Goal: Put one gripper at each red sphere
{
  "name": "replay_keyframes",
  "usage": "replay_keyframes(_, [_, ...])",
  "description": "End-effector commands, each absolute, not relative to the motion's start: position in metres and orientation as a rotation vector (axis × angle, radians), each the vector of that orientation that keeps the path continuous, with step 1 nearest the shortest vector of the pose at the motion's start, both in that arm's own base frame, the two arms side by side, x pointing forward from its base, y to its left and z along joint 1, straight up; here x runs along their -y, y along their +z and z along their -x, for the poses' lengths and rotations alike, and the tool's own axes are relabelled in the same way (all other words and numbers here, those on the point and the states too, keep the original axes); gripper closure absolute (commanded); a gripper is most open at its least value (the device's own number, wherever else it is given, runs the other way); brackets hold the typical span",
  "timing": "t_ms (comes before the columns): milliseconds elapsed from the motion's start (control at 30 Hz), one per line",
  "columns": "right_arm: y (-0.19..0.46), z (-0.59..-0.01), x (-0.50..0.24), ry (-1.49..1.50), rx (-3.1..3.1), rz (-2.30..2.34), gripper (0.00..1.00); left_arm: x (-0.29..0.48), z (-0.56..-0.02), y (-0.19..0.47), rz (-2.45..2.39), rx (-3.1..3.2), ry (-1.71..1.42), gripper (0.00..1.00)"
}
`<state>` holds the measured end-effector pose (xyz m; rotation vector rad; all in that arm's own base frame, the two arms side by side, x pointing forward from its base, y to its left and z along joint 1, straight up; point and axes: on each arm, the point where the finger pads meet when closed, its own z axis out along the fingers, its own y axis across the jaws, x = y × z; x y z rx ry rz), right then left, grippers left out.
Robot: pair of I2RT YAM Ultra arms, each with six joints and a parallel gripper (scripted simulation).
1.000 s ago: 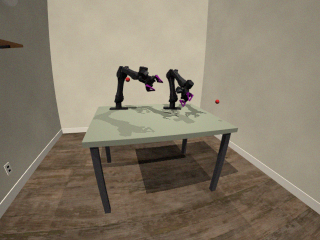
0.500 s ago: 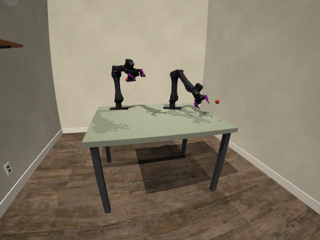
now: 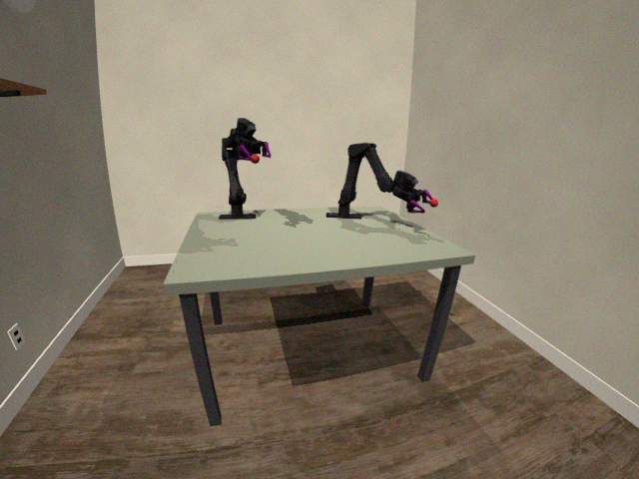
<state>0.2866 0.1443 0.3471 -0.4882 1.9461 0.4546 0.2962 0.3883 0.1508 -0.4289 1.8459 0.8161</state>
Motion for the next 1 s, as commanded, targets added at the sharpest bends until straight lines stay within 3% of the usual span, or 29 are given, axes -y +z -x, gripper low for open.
replay_keyframes(0, [0.342, -0.271, -0.137, 0.429, -1.955, 0.557, 0.0, -0.402, -0.29, 0.163, 0.582, -1.671, 0.842, 0.0])
replay_keyframes(233, [0.336, -0.252, -0.124, 0.388, -1.952, 0.592, 0.0, -0.418, -0.271, 0.164, 0.81, -1.436, 0.84, 0.0])
replay_keyframes(967, [0.334, -0.247, -0.122, 0.377, -1.951, 0.601, 0.0, -0.422, -0.265, 0.164, 0.838, -1.403, 0.838, 0.0])
